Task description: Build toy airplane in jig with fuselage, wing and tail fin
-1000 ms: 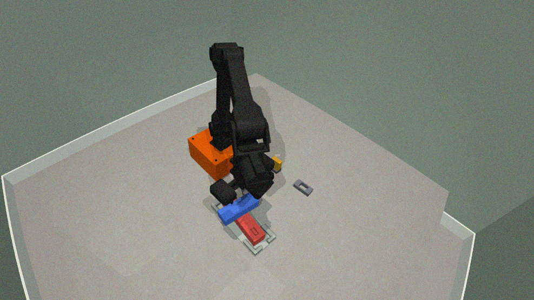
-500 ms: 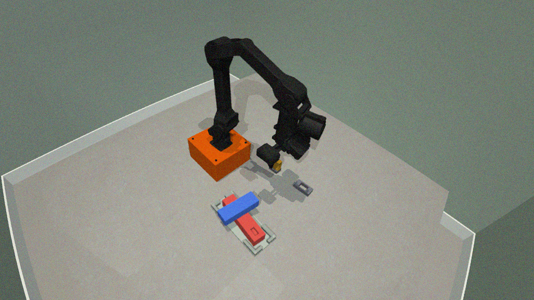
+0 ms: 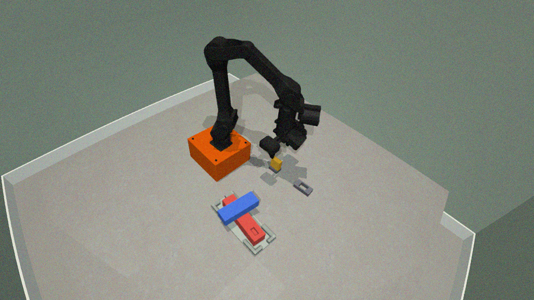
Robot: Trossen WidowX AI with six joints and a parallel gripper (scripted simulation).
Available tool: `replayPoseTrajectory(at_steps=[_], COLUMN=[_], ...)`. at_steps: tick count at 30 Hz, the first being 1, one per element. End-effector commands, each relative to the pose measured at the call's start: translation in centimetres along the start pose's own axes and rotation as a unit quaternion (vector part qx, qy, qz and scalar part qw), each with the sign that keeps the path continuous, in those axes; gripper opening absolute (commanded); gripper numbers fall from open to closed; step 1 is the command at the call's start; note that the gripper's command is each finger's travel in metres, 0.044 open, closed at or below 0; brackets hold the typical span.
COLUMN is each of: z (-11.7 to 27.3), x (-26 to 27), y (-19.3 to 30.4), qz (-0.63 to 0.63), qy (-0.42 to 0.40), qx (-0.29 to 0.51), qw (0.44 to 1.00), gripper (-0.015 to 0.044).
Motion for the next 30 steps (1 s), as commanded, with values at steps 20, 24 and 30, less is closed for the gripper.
replayPoseTrajectory(at_steps=[20,24,30], z=[-4.7,-5.3,-6.3], x=[-0.1,-0.1,-0.1], y=[0.2,0.2,0.2], qz=[-0.002,-0.002,-0.002], qy=[0.005,0.005,0.005], qx=[0.003,0.003,0.003], qw=[1.0,1.0,1.0], gripper=[0.044,0.044,0.044])
Point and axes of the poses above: the point midway between the two fingers, 35 mm back from their tips, its own z axis back along the fingers, its own x axis across the jaws, y = z × x, the point moved 8 cm from there along z, back along the fingers, and after that the axes turned 11 degrees about -z, right-handed, at the moved point
